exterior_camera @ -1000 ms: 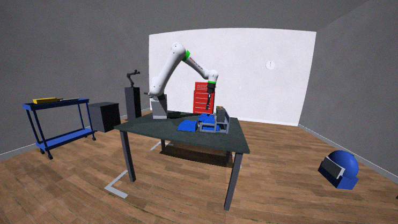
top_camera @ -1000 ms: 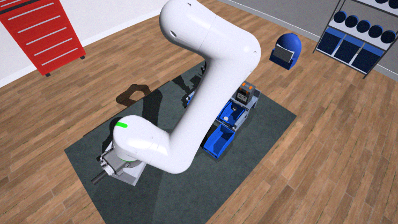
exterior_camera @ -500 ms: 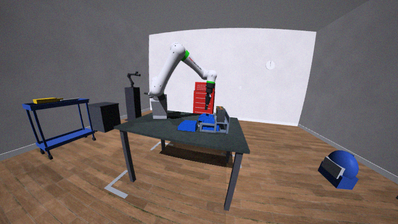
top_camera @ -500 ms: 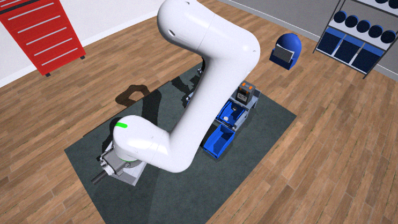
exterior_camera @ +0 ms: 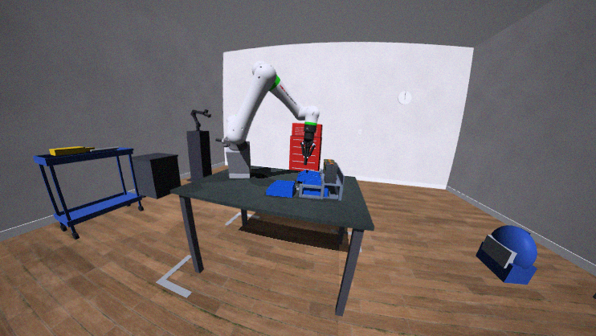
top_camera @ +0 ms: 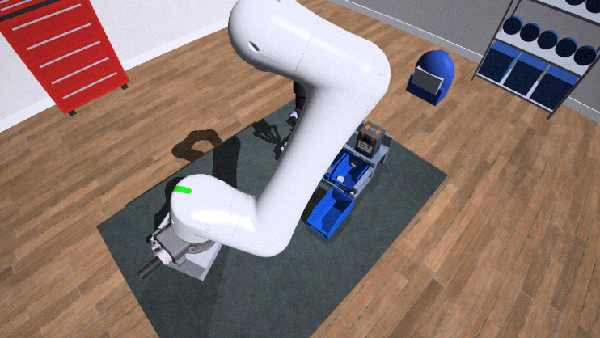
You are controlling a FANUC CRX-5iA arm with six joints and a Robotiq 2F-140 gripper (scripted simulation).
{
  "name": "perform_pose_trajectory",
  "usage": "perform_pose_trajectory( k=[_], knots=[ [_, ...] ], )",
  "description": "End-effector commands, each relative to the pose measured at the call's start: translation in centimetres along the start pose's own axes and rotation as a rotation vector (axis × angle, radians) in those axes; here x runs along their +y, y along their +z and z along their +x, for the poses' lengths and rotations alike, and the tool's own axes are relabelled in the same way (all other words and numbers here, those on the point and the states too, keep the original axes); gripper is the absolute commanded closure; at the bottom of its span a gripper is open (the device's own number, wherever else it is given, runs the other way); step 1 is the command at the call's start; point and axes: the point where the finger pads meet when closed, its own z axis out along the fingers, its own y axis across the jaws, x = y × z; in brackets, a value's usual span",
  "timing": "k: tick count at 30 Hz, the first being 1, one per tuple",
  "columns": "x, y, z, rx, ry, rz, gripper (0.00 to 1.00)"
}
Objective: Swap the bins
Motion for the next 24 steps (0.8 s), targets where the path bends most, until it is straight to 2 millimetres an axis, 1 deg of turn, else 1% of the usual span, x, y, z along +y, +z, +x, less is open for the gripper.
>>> perform_pose_trajectory(
  k=[1, 4, 6, 7, 10, 21, 23, 24],
  knots=[
    [1.5, 0.2, -0.1, -0.011, -0.279, 0.005, 0.9],
    [2.4, 0.4, -0.1, -0.005, -0.438, 0.014, 0.9],
    [2.4, 0.4, -0.1, -0.005, -0.438, 0.014, 0.9],
    [2.8, 0.5, -0.1, -0.001, -0.594, 0.022, 0.9],
    [3.8, 0.7, -0.1, 0.006, -0.721, 0.03, 0.9],
    [7.0, 1.5, 0.2, 0.047, -1.312, 0.061, 0.9],
    [7.0, 1.5, 0.2, 0.047, -1.312, 0.061, 0.9],
    [7.2, 1.6, 0.2, 0.059, -1.47, 0.067, 0.9]
  ],
)
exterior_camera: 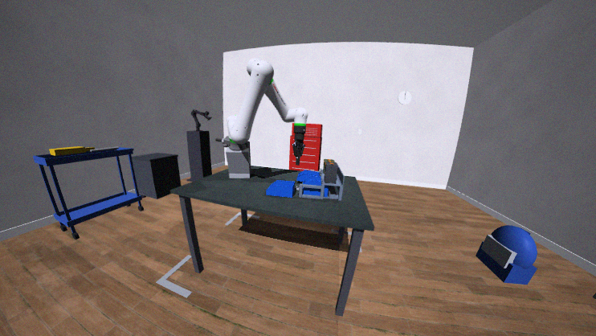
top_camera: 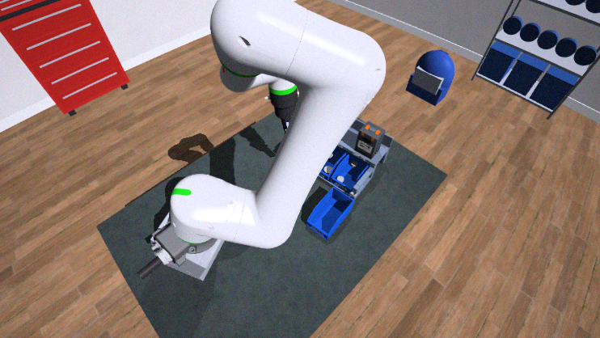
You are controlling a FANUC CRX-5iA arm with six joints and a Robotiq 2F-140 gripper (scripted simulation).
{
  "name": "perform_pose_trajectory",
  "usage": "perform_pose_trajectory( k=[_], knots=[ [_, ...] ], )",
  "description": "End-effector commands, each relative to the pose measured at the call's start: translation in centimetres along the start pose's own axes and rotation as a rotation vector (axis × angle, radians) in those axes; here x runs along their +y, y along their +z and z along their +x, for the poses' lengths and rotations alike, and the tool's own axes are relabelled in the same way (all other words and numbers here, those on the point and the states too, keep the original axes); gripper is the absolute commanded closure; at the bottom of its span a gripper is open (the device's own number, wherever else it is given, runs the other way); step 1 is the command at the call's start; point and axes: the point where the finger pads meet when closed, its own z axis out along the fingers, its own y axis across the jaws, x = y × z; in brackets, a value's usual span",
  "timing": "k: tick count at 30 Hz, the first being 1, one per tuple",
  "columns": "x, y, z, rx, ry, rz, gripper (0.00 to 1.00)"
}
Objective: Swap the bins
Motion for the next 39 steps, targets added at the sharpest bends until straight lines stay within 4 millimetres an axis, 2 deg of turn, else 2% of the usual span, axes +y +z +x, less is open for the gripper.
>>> perform_pose_trajectory(
  k=[1, 14, 16, 17, 31, 33, 34, 39],
  knots=[
    [0.3, 0.0, -0.7, 0.0, -0.279, 0.017, 0.9],
    [1.1, 0.4, -2.3, 0.058, -0.951, 0.029, 0.9],
    [1.1, 0.4, -2.3, 0.058, -0.951, 0.029, 0.9],
    [1.1, 0.4, -2.3, 0.07, -1.105, 0.031, 0.9],
    [1.2, 0.4, -2.4, 0.109, -1.785, 0.043, 0.9],
    [1.2, 0.4, -2.4, 0.109, -1.785, 0.043, 0.9],
    [1.2, 0.4, -2.4, 0.108, -1.926, 0.049, 0.9],
    [1.2, 0.4, -2.4, 0.093, -2.132, 0.067, 0.9]
  ],
)
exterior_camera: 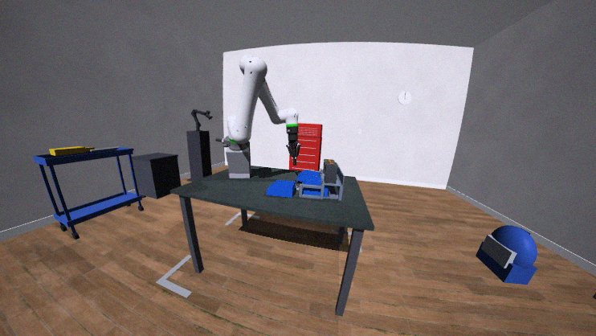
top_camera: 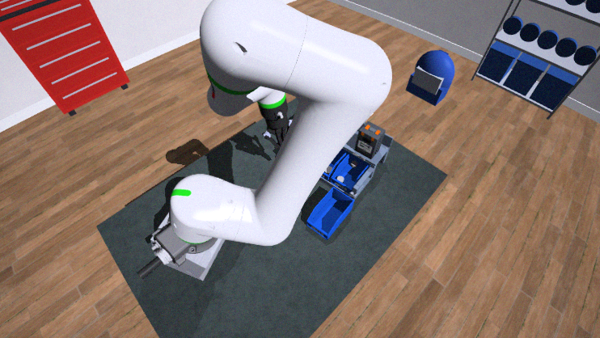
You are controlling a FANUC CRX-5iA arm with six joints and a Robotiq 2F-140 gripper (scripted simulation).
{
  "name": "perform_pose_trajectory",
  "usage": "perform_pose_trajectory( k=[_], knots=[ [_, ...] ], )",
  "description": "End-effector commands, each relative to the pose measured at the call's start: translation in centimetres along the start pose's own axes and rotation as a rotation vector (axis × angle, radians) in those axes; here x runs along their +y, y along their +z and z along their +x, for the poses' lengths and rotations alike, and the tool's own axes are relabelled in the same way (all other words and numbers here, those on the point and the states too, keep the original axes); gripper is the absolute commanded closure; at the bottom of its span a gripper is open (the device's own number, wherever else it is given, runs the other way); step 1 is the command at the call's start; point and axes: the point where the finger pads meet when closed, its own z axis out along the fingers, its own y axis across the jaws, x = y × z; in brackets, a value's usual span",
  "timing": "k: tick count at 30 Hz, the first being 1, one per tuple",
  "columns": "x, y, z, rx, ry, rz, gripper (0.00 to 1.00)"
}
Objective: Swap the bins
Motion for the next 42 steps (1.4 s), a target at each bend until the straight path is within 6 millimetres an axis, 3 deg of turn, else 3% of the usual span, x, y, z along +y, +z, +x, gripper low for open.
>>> perform_pose_trajectory(
  k=[1, 4, 29, 42],
  knots=[
    [0.0, 0.0, 0.0, 0.017, -0.263, 0.092, 0.9],
    [0.0, 0.0, 0.0, 0.025, -0.385, 0.135, 0.9],
    [0.0, 0.2, 0.0, 0.023, -0.384, 0.134, 0.9],
    [-0.3, 2.8, 0.0, 0.021, -0.382, 0.132, 0.9]
  ],
)
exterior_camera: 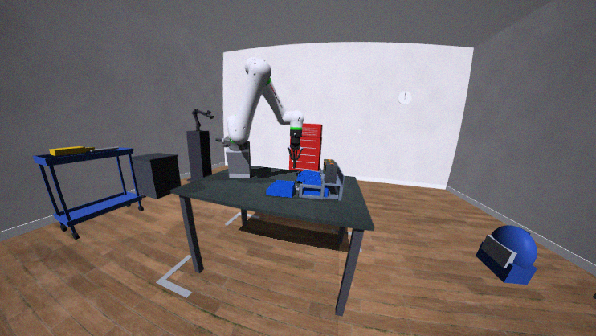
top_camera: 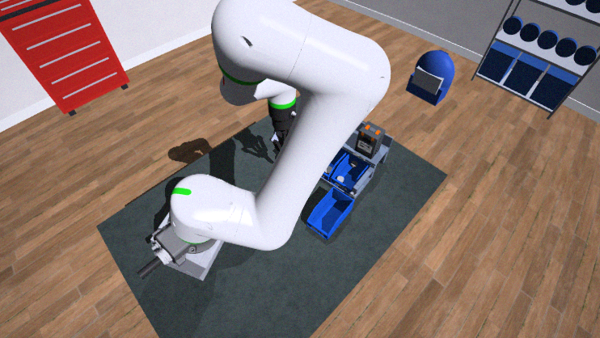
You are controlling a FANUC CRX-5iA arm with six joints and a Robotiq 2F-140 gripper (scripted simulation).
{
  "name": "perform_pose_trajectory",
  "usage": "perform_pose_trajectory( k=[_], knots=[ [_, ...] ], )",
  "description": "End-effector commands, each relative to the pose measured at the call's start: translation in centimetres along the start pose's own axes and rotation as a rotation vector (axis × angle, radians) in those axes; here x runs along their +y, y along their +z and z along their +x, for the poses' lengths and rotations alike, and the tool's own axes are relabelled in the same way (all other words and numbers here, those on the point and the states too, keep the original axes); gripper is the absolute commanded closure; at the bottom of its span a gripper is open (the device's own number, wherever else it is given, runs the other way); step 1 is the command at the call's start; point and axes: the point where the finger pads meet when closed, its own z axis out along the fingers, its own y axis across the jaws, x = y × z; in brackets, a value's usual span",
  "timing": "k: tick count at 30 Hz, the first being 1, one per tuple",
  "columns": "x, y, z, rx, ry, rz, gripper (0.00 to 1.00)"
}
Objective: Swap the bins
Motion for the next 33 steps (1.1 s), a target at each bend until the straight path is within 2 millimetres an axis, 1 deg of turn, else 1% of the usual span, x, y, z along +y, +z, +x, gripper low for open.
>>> perform_pose_trajectory(
  k=[1, 3, 18, 20, 26, 33],
  knots=[
    [0.1, 0.9, 0.0, 0.0, 0.0, -0.002, 0.9],
    [0.1, 0.9, 0.0, 0.0, 0.0, -0.002, 0.9],
    [0.2, 6.2, 0.0, 0.0, 0.0, -0.002, 0.9],
    [0.2, 6.2, 0.0, 0.0, 0.0, -0.002, 0.9],
    [0.2, 7.6, -0.1, 0.0, 0.0, -0.002, 0.9],
    [0.2, 8.6, -0.1, 0.0, 0.0, -0.002, 0.9]
  ],
)
